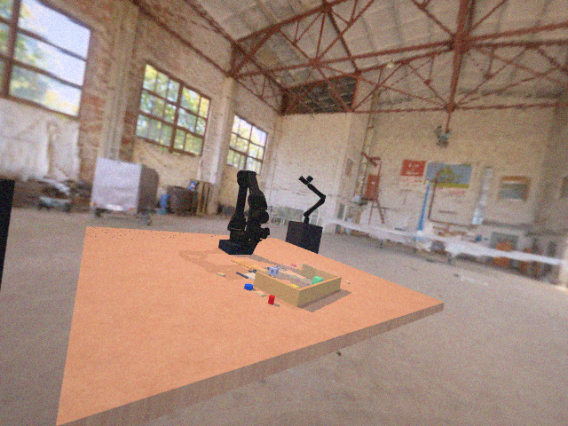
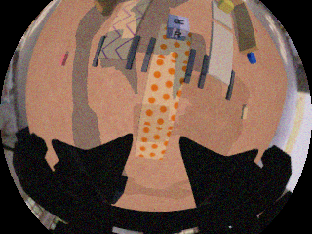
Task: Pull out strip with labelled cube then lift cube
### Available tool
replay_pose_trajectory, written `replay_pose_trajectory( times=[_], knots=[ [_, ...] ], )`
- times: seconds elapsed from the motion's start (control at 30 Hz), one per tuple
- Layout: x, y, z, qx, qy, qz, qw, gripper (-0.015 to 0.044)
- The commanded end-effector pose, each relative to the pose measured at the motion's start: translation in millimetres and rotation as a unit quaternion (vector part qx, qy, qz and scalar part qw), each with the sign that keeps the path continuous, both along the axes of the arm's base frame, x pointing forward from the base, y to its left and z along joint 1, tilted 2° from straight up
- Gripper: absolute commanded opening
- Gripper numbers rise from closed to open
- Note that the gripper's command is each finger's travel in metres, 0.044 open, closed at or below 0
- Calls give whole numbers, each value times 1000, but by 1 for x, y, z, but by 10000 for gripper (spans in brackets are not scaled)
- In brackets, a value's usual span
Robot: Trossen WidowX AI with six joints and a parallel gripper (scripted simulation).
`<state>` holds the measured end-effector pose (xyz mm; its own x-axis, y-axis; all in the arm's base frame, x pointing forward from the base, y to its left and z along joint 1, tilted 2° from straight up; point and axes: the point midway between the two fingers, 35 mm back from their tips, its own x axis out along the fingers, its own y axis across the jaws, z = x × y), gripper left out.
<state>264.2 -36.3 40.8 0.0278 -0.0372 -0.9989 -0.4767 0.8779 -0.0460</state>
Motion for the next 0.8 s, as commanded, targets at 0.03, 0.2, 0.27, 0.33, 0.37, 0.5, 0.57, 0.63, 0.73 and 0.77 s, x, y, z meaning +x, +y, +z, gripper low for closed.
replay_pose_trajectory(
  times=[0.03, 0.2, 0.27, 0.33, 0.37, 0.5, 0.57, 0.63, 0.73, 0.77],
  knots=[
    [18, 7, 2, -1, 4, -1, 1000, 394],
    [37, 15, 6, 0, 3, -1, 1000, 440],
    [45, 18, 7, 0, 3, -1, 1000, 440],
    [53, 21, 9, 0, 2, -1, 1000, 440],
    [57, 23, 9, 0, 2, -1, 1000, 440],
    [73, 29, 12, 0, 1, -1, 1000, 440],
    [81, 32, 14, 1, 1, -1, 1000, 440],
    [89, 35, 15, 1, 1, -1, 1000, 440],
    [100, 39, 17, 1, 0, -1, 1000, 440],
    [105, 41, 17, 1, 0, -1, 1000, 440]
  ],
)
